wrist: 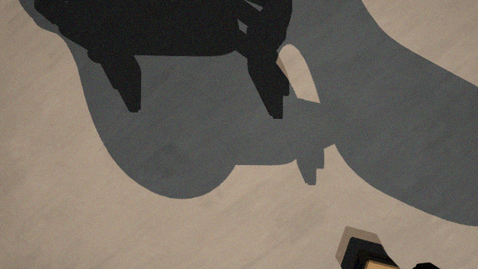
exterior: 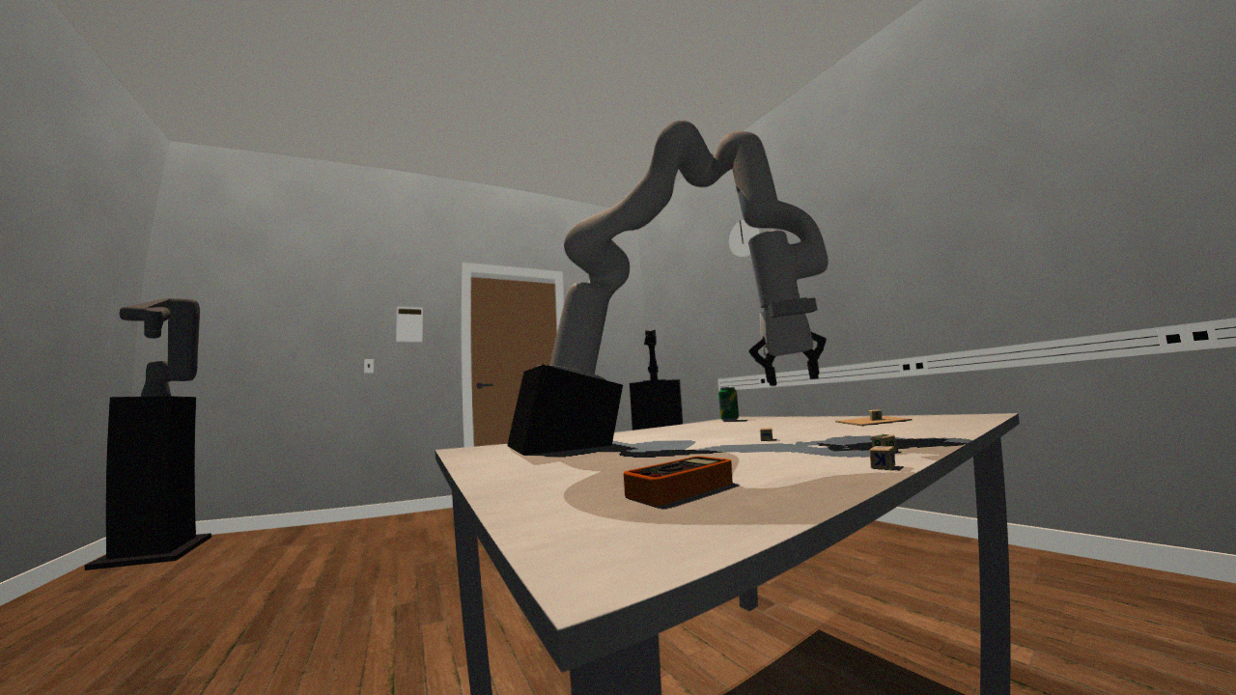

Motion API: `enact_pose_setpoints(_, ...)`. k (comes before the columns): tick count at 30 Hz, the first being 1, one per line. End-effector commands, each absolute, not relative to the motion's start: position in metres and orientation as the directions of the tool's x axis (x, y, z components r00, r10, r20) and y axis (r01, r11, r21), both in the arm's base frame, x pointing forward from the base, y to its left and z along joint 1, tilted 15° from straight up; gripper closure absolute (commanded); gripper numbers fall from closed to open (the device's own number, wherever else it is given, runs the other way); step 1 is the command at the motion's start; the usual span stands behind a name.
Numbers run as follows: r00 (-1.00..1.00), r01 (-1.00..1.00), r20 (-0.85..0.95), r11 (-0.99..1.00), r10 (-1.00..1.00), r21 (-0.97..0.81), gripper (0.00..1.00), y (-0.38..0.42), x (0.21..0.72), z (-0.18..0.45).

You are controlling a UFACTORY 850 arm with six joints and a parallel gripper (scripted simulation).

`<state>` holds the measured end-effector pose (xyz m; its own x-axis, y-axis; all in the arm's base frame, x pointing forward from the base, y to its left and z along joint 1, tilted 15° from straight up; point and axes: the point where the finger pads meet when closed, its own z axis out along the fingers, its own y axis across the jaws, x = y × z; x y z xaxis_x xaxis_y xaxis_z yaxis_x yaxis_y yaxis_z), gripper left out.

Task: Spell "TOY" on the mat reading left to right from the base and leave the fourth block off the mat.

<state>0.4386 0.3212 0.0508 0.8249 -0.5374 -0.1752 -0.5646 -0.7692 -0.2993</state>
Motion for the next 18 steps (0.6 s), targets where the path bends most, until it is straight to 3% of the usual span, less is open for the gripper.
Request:
enact_pose_setpoints(1,0.825,-0.565,-0.184,-0.774,-0.534,-0.285,0.0,0.318,0.462,0.05)
enact_pose_setpoints(18,0.824,-0.566,-0.166,-0.783,-0.541,-0.259,0.0,0.285,0.538,0.044)
